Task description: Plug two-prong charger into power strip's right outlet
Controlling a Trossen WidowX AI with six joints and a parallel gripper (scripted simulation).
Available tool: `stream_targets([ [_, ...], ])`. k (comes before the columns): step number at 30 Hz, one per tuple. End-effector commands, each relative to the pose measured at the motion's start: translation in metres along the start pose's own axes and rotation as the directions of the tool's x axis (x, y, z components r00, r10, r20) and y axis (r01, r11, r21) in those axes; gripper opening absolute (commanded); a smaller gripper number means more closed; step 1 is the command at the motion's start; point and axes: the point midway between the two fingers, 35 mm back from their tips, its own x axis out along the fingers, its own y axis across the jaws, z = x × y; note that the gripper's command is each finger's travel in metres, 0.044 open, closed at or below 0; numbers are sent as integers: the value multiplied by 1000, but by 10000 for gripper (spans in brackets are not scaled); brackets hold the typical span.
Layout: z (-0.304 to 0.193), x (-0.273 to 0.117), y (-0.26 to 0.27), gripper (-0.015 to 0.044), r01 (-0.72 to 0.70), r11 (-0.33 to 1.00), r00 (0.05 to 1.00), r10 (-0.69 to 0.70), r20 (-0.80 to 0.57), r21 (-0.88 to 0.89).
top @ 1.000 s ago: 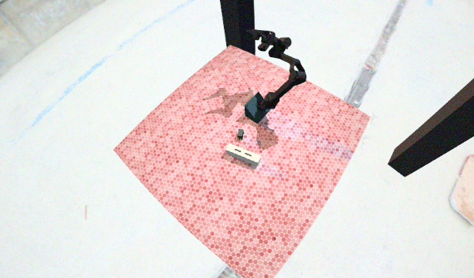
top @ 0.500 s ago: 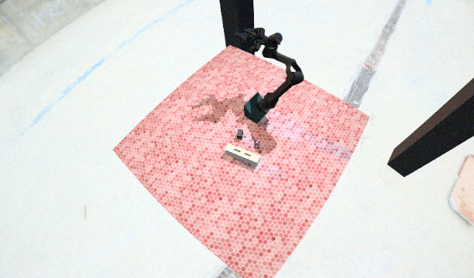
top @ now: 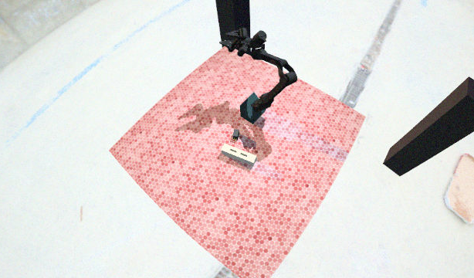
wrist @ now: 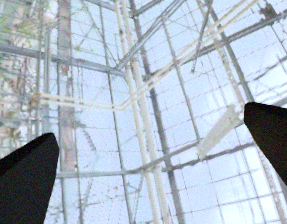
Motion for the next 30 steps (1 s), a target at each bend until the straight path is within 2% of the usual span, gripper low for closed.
stream_targets([
  [1,10,17,7,440,-28,997,999,26,21,76],
  [15,57,68,38,440,-179,938,981,146,130,298],
  [30,123,107,75,440,-394,797,916,300,266,458],
])
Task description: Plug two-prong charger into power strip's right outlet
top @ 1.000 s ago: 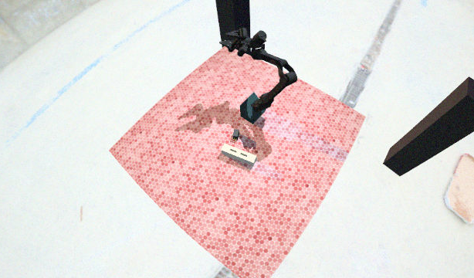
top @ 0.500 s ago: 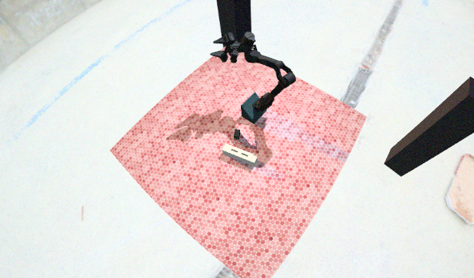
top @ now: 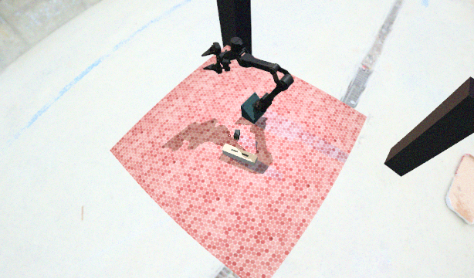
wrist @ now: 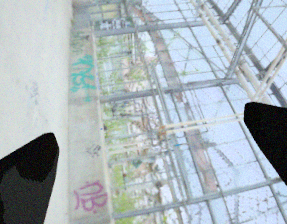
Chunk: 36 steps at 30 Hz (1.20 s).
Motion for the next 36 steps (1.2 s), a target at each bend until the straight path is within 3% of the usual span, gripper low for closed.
stream_targets([
  [1,10,15,12,440,-58,997,998,57,9,55],
  [19,68,62,82,440,-351,902,936,344,72,253],
  [36,128,74,154,440,-609,703,780,615,117,368],
])
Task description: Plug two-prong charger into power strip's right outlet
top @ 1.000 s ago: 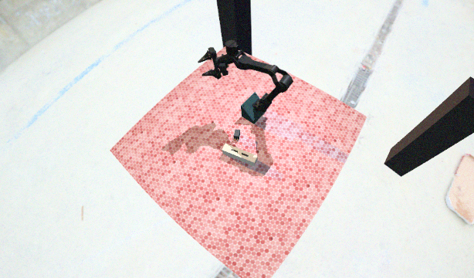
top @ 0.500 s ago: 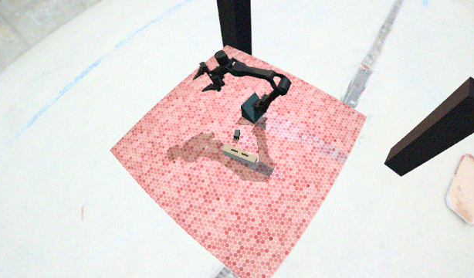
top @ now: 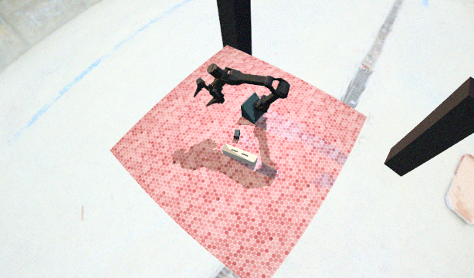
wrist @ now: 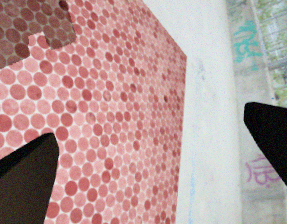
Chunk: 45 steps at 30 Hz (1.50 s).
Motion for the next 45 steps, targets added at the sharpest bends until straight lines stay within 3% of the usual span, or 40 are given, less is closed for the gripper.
stream_targets([
  [1,7,10,16,440,-70,997,997,71,-24,33],
  [23,40,40,125,440,-436,877,867,470,-167,204],
  [45,60,12,231,440,-661,649,545,761,-352,377],
])
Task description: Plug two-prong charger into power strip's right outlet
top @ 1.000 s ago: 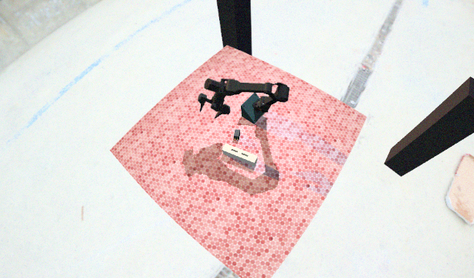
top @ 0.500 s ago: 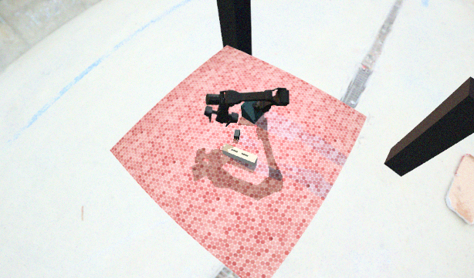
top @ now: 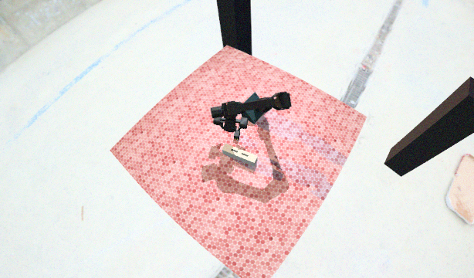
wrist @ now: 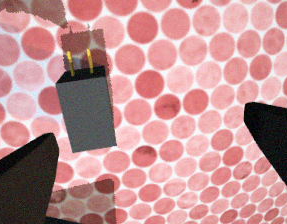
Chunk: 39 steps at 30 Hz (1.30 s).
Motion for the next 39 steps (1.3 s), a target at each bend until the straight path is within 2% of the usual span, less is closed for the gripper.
stream_targets([
  [1,-4,7,21,440,-58,998,996,59,-71,20],
  [5,-6,10,31,440,-92,995,989,95,-112,31],
  [39,-7,53,34,440,-91,995,989,94,-111,31],
])
